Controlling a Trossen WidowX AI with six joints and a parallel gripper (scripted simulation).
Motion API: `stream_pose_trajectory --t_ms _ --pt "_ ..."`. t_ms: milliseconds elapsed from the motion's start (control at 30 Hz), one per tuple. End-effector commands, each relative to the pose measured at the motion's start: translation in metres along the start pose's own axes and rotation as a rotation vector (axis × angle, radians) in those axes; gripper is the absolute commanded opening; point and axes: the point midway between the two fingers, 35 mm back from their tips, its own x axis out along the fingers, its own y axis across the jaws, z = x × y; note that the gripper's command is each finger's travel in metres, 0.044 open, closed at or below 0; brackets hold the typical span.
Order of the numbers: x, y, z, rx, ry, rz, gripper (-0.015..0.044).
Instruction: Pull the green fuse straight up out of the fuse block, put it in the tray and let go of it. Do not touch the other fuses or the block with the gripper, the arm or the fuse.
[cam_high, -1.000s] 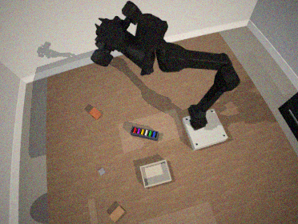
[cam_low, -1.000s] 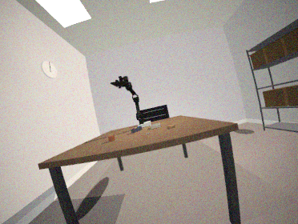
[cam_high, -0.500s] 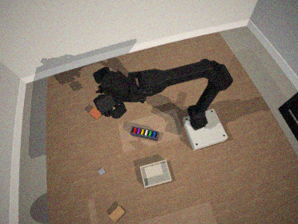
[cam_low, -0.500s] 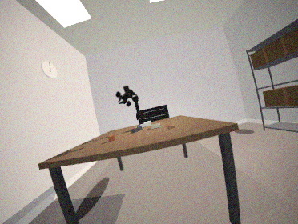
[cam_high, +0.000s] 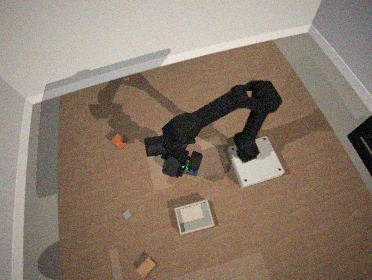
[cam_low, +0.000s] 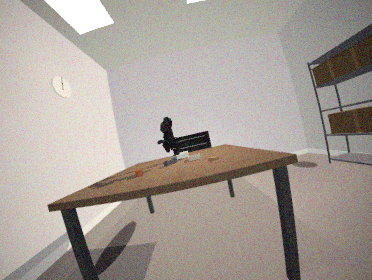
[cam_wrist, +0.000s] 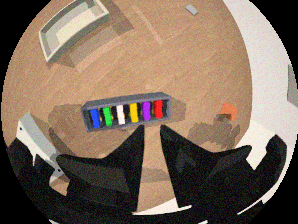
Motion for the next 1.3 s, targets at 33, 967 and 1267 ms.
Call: stream_pose_trajectory --t_ms 33,967,1267 --pt "0.02 0.048 -0.011 -0.069 0.025 0.231 0.0074" --pt "0.037 0.051 -0.012 -0.071 0.026 0.237 0.0074" --pt "0.046 0.052 -0.013 -0.071 0.026 0.237 0.0074"
